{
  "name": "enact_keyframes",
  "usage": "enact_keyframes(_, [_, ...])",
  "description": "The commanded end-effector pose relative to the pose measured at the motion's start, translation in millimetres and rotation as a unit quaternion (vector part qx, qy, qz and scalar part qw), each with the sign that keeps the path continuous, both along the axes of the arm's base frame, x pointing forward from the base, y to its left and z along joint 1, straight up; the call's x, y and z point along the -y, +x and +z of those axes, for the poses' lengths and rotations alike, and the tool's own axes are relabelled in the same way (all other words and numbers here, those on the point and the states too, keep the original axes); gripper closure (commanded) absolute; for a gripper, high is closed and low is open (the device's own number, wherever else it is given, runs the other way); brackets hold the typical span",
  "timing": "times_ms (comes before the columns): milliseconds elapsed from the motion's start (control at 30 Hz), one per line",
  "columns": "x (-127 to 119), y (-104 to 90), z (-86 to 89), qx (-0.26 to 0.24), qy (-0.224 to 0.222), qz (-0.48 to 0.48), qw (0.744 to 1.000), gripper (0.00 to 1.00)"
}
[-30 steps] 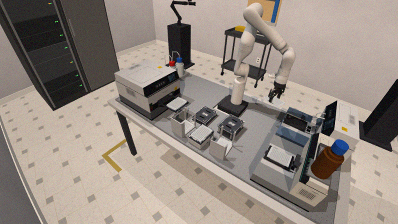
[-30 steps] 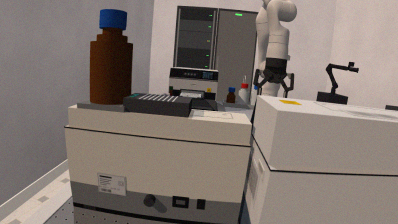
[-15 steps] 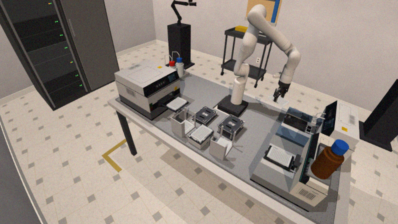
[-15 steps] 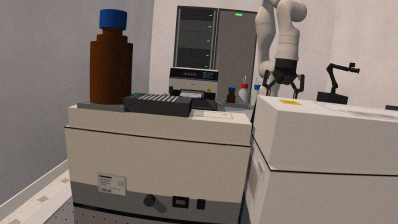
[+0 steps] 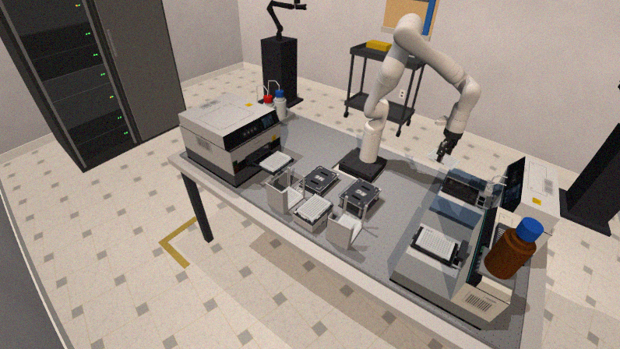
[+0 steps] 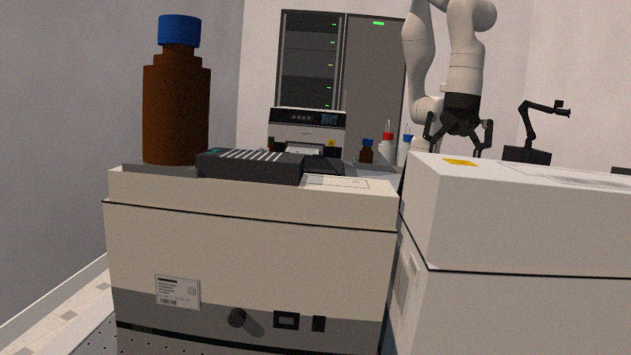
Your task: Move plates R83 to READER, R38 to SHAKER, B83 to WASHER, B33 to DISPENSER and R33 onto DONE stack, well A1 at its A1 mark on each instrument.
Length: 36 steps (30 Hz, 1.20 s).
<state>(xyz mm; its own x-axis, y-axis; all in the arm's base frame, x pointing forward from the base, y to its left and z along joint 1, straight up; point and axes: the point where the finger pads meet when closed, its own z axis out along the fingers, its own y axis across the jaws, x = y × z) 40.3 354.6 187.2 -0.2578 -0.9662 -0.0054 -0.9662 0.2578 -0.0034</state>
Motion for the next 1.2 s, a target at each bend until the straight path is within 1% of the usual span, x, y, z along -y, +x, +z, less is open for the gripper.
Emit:
enact_keyframes(0, [-9.2,-5.1,-1.6,-0.002,-0.003,0.002,1.0,0.06])
enact_keyframes(167, [-26.0,-5.6,-1.4,-0.002,-0.003,0.04,0.999,0.06])
enact_keyframes(233, [-26.0,-5.6,-1.4,-0.002,-0.003,0.04,0.999,0.06])
enact_keyframes(367, [-39.4,-5.4,-1.4,-0.002,-0.003,0.063,0.998,0.06])
enact_keyframes(667, [-66.6,-4.2,-1.7,-0.002,-0.003,0.06,0.998,0.06])
enact_keyframes(733, [-73.4,-5.0,-1.4,-0.002,-0.003,0.076,0.997,0.06])
enact_keyframes(800, [-73.4,-5.0,-1.4,-0.002,-0.003,0.076,0.997,0.06])
enact_keyframes(1033, [-96.8,-5.1,-1.3,-0.002,-0.003,0.117,0.993,0.06])
enact_keyframes(1167, [-109.9,-3.6,-1.8,-0.001,-0.003,0.116,0.993,0.06])
